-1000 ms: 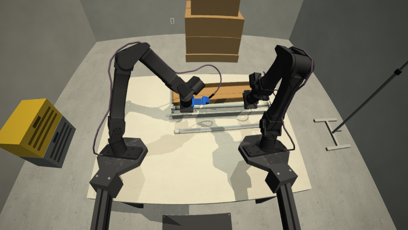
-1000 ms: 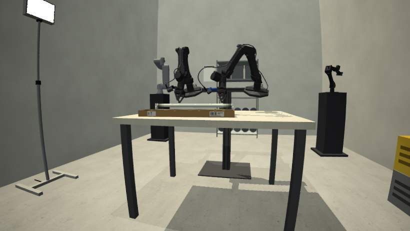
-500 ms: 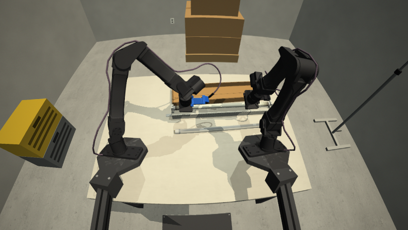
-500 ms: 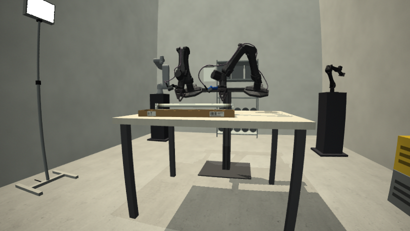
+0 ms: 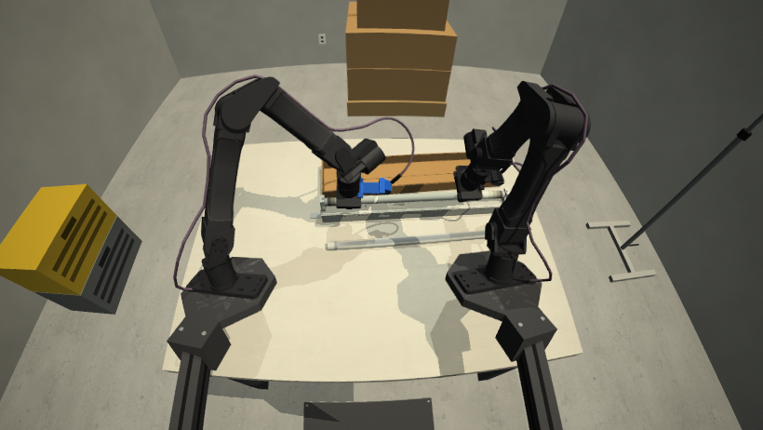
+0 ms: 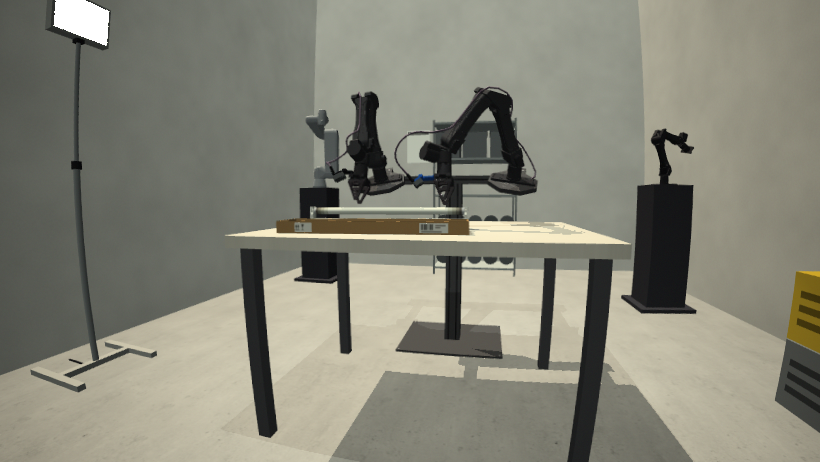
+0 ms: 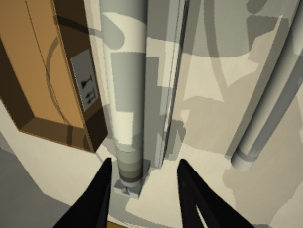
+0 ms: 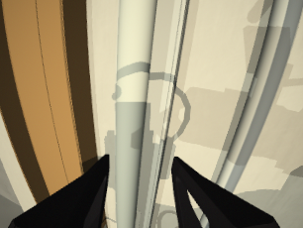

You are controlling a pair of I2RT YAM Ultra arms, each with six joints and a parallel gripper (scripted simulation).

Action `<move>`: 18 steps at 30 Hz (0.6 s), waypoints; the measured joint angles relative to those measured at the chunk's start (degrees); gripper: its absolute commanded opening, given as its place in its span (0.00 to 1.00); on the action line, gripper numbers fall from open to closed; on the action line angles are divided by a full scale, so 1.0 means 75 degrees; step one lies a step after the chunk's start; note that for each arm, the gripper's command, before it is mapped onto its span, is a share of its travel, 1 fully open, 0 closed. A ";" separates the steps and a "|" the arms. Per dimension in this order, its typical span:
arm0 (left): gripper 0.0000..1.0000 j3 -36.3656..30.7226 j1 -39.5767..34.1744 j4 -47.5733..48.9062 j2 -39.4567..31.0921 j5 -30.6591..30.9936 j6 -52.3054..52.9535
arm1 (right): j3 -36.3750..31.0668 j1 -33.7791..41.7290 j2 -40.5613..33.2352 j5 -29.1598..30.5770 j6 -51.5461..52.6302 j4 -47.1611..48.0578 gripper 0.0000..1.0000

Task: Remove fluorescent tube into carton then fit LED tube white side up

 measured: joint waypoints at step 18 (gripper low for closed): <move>0.49 0.2492 0.0790 -0.2652 0.0973 0.1632 0.0134 | 0.2824 0.0026 0.1702 0.0020 0.0201 -0.2996 0.49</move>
